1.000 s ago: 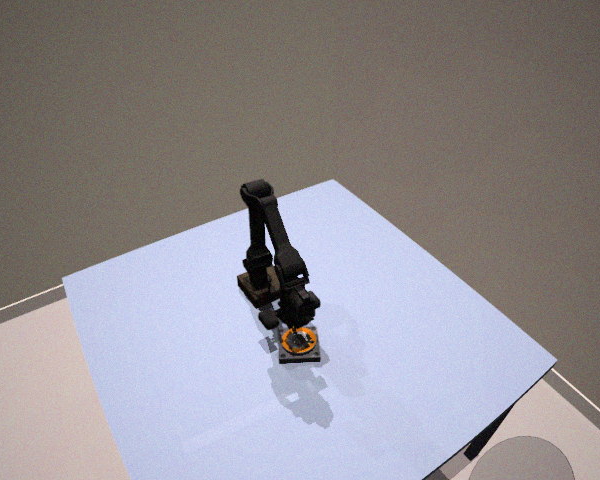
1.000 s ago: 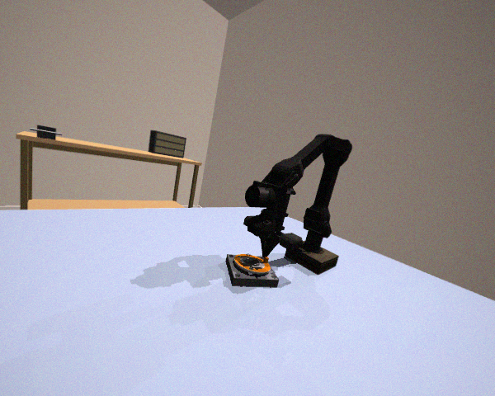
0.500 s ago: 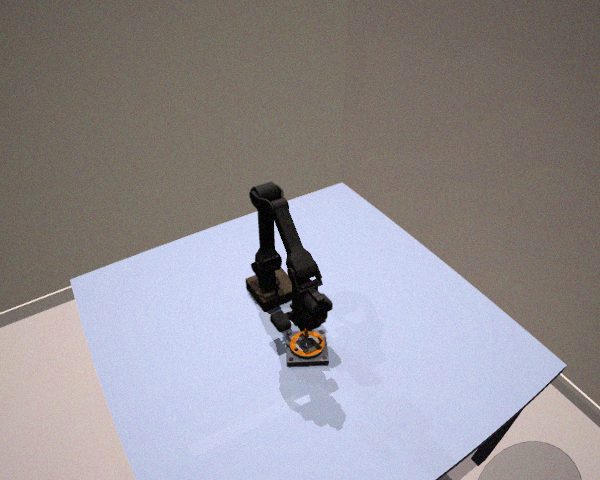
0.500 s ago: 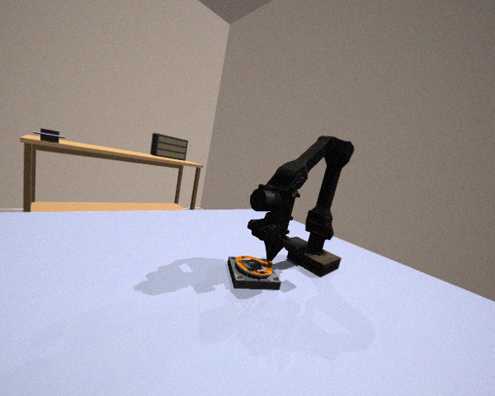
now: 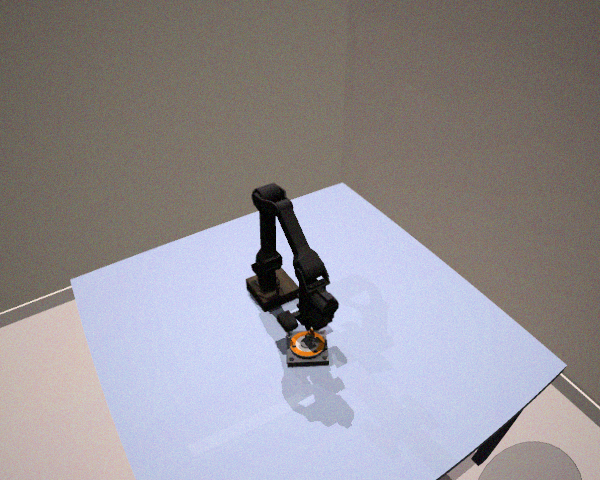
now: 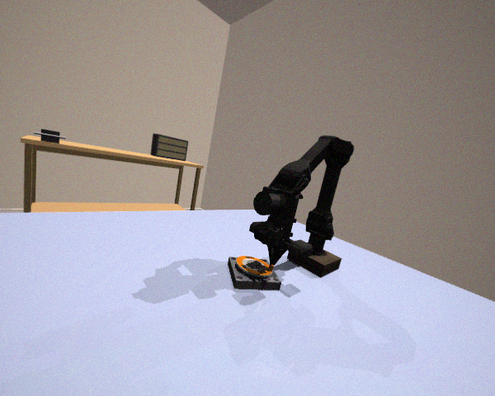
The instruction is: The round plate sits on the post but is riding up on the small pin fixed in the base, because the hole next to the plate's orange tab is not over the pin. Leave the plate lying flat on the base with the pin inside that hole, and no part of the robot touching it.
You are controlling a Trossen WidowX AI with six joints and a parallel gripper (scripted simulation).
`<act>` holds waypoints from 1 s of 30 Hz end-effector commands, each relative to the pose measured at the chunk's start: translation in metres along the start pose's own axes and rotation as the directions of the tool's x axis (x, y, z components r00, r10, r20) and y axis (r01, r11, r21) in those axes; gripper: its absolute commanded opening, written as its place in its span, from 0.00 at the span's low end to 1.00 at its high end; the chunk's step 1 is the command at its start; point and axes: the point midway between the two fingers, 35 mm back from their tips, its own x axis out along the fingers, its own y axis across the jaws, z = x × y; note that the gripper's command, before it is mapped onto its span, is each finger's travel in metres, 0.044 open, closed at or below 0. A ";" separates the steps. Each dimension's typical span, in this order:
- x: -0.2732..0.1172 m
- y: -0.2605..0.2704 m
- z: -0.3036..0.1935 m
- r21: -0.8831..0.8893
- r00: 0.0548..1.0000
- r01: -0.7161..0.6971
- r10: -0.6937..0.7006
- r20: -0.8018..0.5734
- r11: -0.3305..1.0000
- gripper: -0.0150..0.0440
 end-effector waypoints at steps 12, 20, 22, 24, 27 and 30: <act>-0.001 0.016 0.016 -0.001 1.000 -0.009 0.009 0.005 1.000 0.25; -0.003 0.020 0.025 -0.001 1.000 -0.010 0.010 0.006 1.000 0.25; -0.004 0.021 0.028 -0.001 1.000 -0.010 0.010 0.006 1.000 0.25; -0.005 0.022 0.030 -0.001 1.000 -0.010 0.010 0.006 1.000 0.25; -0.006 0.022 0.033 -0.001 1.000 -0.010 0.010 0.007 1.000 0.25; -0.006 0.023 0.036 -0.001 1.000 -0.010 0.010 0.007 1.000 0.25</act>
